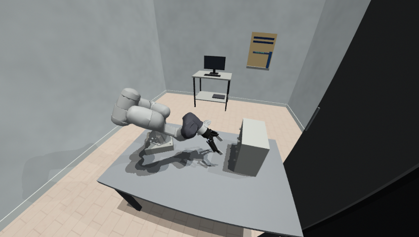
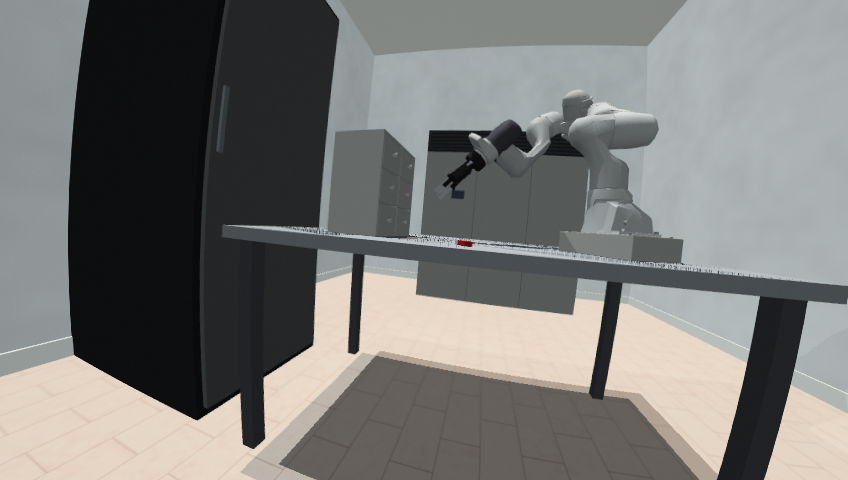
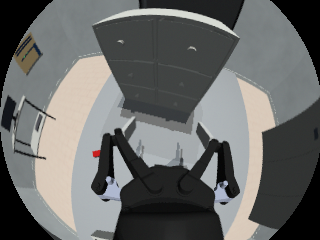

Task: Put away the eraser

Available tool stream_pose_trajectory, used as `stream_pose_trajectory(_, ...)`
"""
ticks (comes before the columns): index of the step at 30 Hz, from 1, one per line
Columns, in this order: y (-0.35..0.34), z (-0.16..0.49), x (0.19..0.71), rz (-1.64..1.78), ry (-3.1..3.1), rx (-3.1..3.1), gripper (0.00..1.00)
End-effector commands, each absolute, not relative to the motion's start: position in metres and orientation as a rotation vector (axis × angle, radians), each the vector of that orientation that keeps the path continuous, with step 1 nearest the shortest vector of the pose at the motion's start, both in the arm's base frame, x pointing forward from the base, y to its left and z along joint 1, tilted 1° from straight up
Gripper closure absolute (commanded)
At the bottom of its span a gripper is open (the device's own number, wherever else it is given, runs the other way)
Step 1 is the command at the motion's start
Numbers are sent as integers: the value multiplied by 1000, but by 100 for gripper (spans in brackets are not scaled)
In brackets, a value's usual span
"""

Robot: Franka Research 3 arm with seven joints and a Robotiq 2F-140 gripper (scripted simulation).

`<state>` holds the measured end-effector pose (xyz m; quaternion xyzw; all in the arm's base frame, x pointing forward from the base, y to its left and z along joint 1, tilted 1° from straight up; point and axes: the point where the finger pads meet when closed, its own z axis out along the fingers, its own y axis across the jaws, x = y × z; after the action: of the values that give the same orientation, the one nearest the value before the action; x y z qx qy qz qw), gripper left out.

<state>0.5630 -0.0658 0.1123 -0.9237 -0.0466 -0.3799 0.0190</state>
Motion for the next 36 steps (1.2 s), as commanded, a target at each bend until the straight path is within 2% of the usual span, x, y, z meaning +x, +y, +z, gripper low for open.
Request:
stream_pose_trajectory(1, -79, 103, 565, -1363, 116, -2851, 0)
stream_pose_trajectory(4, -78, 103, 565, -1365, 116, -2851, 0)
stream_pose_trajectory(5, -78, 103, 565, -1365, 116, -2851, 80)
stream_pose_trajectory(36, -79, 93, 573, -1365, 116, -2851, 80)
